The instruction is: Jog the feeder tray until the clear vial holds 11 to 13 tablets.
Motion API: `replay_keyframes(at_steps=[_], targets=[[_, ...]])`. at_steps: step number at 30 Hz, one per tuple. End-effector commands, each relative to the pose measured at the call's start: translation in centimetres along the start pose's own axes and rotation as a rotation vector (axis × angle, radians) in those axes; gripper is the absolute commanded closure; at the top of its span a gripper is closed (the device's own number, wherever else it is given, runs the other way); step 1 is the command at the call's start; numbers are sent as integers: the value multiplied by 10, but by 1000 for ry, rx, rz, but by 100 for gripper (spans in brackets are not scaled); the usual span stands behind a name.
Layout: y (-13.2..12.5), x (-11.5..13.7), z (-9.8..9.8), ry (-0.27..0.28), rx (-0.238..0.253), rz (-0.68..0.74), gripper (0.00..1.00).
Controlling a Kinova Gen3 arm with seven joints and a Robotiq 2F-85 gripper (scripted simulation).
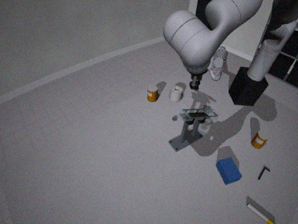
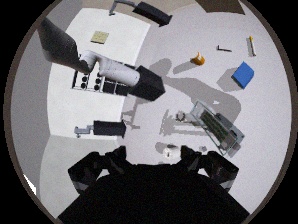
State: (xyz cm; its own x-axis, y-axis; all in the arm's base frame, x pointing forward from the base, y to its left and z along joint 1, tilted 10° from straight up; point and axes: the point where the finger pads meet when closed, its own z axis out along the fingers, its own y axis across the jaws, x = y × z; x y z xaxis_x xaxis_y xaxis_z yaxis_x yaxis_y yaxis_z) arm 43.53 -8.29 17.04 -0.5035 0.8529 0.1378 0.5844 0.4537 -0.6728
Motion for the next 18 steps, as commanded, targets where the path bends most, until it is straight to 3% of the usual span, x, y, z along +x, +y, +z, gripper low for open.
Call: replay_keyframes(at_steps=[1,17,18], targets=[[-1,0,-1,-1,-2,1,0],[-1,0,-1,-1,-2,1,0],[-1,0,-1,-1,-2,1,100]])
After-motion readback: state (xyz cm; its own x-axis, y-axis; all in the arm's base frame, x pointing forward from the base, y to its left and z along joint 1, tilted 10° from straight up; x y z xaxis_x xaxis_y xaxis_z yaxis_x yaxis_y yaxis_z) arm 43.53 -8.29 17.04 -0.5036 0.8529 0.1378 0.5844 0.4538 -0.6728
